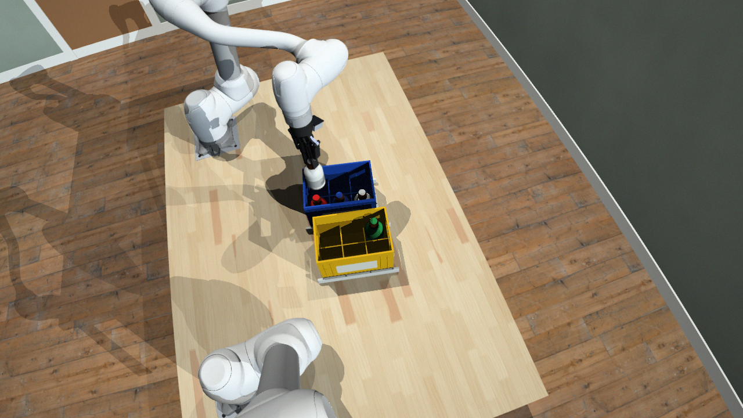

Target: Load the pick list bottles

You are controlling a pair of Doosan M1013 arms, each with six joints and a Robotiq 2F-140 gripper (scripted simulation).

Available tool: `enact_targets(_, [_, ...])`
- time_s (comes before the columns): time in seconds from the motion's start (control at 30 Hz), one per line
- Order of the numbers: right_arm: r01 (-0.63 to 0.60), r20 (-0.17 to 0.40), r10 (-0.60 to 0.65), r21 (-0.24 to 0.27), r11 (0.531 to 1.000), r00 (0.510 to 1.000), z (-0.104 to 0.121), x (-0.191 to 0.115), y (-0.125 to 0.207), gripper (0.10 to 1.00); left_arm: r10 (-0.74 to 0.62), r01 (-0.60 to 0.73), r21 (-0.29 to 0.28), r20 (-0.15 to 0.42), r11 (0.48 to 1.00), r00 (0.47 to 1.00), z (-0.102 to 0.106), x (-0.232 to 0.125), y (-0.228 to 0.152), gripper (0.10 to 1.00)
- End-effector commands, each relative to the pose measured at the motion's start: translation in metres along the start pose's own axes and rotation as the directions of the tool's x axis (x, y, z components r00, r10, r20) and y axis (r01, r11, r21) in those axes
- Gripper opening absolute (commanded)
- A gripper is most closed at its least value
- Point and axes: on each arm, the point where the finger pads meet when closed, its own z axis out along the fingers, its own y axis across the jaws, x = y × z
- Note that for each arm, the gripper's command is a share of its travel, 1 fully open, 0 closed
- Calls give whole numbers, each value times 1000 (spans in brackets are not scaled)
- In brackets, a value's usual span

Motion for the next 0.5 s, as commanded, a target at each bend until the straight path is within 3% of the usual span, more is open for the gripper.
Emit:
enact_targets(0.0, [2, -1, -2, 0, 1000, 1000, 0, 1, 0, 1000, 0, 0, -1, 0, 1000, 1000, 3, 0, 0, 99])
enact_targets(0.47, [2, -1, -2, 0, 1000, 1000, 0, 1, 0, 1000, 0, 0, -1, 0, 1000, 1000, 15, 0, 0, 99])
